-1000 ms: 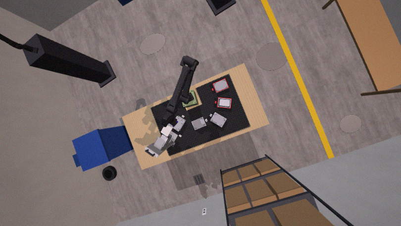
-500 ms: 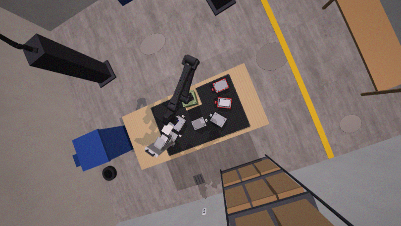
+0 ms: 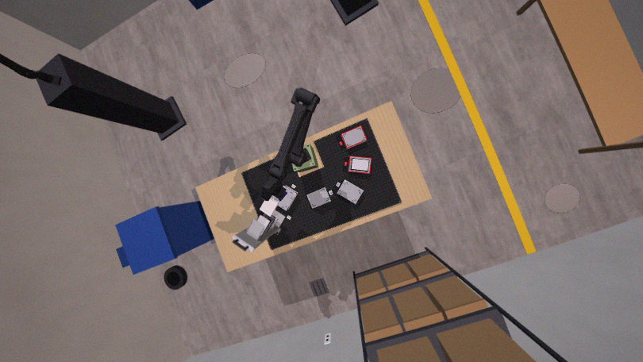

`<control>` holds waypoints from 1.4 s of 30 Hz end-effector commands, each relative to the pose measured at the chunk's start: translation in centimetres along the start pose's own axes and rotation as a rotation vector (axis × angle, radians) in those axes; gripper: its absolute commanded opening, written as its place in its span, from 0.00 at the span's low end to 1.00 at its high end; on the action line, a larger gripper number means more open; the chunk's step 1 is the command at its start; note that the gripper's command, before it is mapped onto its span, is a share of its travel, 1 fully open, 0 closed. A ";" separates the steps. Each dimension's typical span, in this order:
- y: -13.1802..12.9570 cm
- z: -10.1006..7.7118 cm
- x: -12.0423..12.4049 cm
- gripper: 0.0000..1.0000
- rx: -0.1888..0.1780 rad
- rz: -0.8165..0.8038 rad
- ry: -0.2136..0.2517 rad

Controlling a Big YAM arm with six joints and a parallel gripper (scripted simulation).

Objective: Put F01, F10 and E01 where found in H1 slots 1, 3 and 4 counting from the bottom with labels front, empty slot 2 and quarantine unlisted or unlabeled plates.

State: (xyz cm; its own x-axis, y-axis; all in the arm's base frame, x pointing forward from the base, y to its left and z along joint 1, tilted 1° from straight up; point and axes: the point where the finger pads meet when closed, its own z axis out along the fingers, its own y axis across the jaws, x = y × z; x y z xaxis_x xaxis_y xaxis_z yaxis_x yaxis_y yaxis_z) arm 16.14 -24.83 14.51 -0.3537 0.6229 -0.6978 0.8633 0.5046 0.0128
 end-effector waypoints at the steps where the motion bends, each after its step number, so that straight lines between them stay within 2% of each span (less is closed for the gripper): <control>1: 0.3 0.0 -0.8 0.86 -0.006 0.007 -0.029; 42: 0.3 1.3 0.5 0.86 -0.006 0.007 -0.029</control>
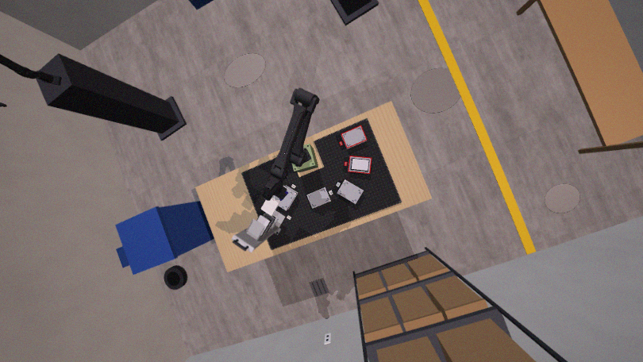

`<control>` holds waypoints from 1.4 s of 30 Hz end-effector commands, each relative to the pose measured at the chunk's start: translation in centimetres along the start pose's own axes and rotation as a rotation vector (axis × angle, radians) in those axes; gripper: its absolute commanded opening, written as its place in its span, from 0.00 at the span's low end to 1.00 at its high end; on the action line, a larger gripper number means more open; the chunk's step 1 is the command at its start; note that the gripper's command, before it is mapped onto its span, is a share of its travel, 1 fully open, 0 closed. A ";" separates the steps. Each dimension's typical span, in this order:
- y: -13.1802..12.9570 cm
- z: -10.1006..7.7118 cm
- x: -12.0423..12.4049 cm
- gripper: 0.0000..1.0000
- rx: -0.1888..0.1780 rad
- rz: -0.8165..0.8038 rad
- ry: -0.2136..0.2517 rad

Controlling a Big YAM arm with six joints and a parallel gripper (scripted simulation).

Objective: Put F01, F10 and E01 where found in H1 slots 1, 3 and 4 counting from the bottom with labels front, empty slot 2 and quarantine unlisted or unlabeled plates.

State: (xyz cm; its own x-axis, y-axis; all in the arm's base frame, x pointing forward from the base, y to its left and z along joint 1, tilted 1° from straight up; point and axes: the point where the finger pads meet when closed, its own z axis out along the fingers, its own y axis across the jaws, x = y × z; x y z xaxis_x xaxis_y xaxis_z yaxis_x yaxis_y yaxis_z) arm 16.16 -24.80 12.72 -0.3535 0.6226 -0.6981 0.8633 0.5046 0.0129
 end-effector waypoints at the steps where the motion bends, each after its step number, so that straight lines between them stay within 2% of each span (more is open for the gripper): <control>1: 0.3 0.1 -0.7 0.86 -0.006 0.007 -0.028; 42: 0.3 1.4 0.6 0.86 -0.006 0.007 -0.027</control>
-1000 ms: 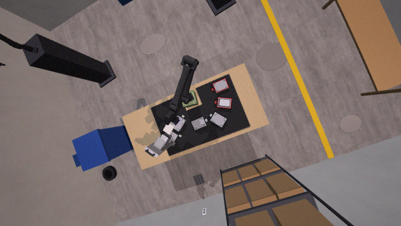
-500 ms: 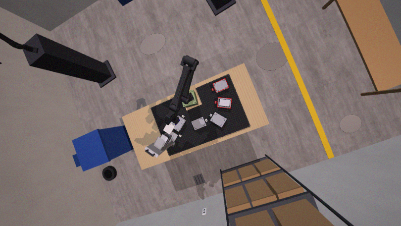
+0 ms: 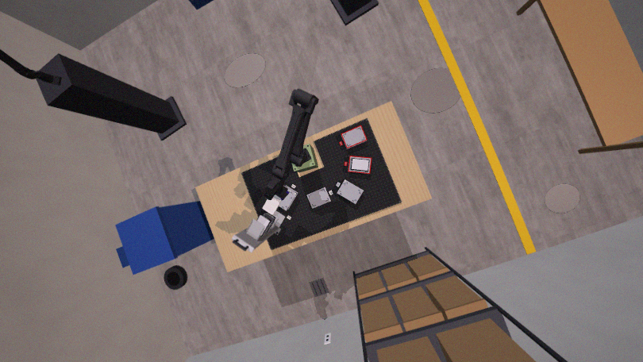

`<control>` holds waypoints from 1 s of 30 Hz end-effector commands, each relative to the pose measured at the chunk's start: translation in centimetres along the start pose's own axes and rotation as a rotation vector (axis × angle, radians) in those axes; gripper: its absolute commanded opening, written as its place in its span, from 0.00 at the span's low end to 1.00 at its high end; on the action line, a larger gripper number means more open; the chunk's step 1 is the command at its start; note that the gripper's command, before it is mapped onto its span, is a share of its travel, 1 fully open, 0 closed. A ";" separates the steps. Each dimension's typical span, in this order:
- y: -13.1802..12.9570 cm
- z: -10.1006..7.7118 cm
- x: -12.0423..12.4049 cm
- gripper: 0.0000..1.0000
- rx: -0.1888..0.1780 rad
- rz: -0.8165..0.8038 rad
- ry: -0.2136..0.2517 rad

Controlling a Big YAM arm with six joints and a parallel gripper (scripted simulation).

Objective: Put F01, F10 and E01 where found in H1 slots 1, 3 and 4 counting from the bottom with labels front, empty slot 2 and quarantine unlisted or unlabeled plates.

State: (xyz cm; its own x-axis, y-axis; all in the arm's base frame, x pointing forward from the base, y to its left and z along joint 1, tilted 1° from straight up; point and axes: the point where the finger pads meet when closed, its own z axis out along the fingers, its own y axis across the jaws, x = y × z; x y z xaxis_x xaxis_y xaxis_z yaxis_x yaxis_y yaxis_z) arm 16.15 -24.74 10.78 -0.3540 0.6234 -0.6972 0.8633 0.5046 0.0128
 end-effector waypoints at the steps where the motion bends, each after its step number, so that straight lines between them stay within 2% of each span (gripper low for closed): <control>1: 0.3 0.0 -0.8 0.86 -0.006 0.007 -0.029; 30: 0.3 1.0 0.2 0.86 -0.006 0.007 -0.026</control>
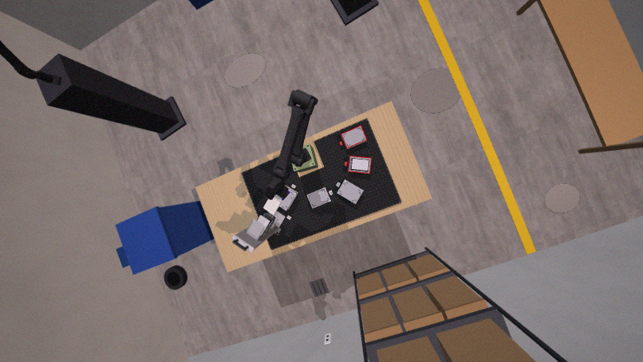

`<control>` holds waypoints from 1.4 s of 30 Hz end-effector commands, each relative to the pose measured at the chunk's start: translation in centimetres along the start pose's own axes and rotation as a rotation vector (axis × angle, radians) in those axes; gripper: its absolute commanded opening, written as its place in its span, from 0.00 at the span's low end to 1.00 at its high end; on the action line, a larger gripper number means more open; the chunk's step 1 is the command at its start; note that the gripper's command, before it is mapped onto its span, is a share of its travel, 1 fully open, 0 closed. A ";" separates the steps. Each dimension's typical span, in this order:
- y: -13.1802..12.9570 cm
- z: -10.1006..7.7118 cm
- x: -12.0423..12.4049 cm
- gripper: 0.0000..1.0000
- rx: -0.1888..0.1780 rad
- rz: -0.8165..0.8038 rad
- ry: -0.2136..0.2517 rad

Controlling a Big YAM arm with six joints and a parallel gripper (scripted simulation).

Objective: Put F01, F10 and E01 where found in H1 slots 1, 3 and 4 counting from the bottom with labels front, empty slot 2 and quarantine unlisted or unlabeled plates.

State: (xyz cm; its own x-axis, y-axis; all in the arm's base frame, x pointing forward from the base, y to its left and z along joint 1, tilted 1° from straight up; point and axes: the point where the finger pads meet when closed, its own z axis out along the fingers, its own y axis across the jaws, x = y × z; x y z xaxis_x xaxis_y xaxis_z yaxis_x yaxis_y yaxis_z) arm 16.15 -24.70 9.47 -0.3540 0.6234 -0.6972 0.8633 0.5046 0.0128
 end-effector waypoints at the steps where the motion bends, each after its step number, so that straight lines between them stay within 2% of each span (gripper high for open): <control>1: 0.3 0.1 -0.7 0.86 -0.006 0.007 -0.025; 42: 0.3 1.3 0.5 0.86 -0.006 0.008 -0.030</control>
State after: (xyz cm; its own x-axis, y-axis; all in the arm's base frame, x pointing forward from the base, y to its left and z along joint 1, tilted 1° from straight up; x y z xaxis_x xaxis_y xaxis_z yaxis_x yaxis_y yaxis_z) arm 16.14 -24.65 7.61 -0.3545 0.6240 -0.6964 0.8633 0.5046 0.0127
